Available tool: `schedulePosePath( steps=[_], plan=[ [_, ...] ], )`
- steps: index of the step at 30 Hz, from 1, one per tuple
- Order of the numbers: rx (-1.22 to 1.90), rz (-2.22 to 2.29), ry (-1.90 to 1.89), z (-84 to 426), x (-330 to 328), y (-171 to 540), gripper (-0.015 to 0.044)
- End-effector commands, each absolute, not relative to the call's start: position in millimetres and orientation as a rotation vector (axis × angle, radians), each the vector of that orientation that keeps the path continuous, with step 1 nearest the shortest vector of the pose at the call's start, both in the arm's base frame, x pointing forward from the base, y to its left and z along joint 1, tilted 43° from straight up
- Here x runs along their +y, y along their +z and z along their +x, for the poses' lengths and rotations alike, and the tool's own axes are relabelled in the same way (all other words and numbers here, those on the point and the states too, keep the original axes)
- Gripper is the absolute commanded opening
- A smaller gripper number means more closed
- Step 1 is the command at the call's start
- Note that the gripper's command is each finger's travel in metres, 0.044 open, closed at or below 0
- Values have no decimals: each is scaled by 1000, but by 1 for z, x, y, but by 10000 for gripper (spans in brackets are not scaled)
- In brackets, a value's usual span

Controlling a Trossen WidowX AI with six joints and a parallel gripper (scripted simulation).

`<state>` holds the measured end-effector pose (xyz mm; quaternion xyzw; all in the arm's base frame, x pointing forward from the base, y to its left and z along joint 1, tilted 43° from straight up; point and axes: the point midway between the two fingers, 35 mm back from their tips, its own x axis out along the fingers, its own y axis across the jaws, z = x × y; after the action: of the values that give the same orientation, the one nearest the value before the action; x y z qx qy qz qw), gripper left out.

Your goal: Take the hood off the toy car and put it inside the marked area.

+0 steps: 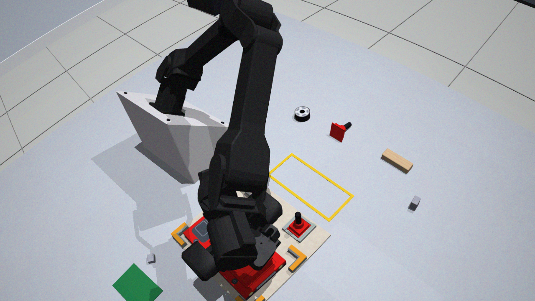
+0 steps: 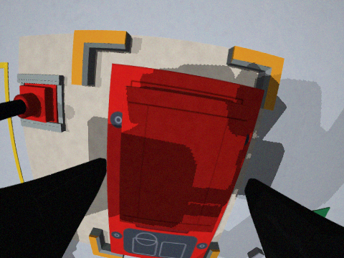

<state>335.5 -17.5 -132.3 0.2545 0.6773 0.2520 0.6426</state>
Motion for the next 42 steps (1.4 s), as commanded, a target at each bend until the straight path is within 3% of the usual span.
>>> schedulePosePath(
  steps=[1, 30, 33, 42],
  plan=[
    [1542, 587, 575, 336, -15, -134, 440],
    [1542, 588, 576, 335, -5, -144, 440],
    [1543, 581, 575, 335, -7, -143, 361],
    [1543, 581, 575, 335, -7, -143, 301]
  ],
)
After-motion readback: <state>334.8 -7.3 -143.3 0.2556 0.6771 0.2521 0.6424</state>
